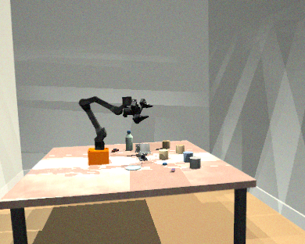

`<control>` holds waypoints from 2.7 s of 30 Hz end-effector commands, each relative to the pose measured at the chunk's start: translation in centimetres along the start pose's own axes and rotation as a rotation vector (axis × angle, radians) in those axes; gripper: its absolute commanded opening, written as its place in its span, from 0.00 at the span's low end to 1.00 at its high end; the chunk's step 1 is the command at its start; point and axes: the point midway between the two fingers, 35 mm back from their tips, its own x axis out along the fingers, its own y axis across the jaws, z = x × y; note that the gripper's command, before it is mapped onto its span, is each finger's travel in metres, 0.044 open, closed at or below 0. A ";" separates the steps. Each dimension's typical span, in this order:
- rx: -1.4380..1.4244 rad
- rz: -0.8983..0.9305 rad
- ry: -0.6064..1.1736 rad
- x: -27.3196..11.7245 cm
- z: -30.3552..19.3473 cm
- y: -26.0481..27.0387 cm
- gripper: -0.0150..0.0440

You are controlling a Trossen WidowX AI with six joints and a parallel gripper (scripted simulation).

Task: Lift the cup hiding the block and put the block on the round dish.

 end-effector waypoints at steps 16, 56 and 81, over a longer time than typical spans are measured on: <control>-0.496 0.028 0.384 -4.7 -3.2 -2.1 1.00; -0.745 0.107 1.136 -16.8 -8.7 -6.0 1.00; -0.268 -0.510 1.305 -15.1 -16.7 -2.5 1.00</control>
